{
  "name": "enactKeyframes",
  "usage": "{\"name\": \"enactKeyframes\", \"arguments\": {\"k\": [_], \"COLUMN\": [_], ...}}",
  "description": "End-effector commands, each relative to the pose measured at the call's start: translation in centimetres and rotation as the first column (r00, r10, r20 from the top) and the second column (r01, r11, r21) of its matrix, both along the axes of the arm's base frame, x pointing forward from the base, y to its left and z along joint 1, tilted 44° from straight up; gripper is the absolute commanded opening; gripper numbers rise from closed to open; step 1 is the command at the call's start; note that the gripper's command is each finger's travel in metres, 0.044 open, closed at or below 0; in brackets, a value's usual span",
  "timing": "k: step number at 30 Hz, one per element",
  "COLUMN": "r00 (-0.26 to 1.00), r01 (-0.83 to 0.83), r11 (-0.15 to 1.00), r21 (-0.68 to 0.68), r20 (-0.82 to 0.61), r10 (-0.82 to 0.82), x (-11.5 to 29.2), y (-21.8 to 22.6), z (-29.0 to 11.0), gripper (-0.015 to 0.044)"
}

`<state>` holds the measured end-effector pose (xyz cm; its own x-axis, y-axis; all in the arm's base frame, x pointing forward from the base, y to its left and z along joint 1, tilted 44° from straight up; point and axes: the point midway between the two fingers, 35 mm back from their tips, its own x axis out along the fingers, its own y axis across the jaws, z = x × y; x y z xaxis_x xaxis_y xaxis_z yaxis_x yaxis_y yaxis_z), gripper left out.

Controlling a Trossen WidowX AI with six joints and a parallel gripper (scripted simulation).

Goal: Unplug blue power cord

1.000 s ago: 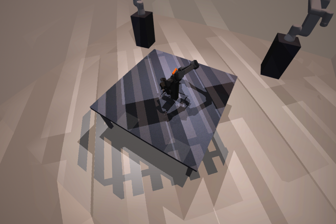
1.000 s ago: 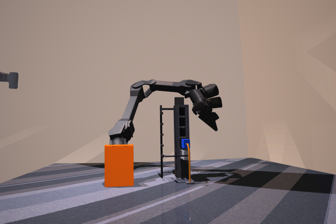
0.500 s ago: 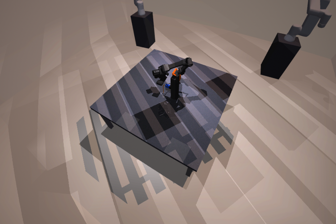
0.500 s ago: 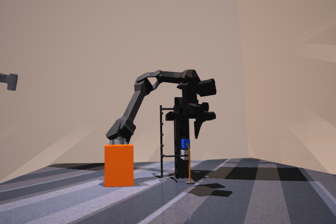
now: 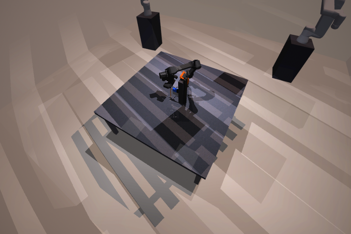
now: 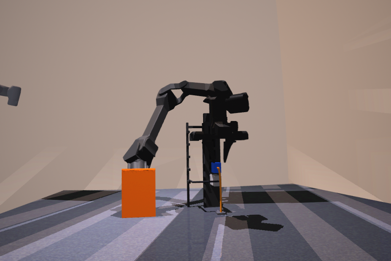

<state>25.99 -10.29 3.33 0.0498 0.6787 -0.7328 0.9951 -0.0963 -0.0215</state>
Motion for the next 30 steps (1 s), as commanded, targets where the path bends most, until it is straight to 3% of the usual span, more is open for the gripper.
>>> {"name": "enactKeyframes", "arguments": {"k": [1,30], "r00": [1.000,1.000], "r01": [0.003,0.003], "r11": [1.000,1.000], "r21": [0.006,0.008], "r20": [-0.003,-0.003], "r10": [-0.003,-0.003], "x": [0.1,0.3], "y": [0.5,3.4], "z": [0.4,1.8], "gripper": [0.0160,0.0160]}}
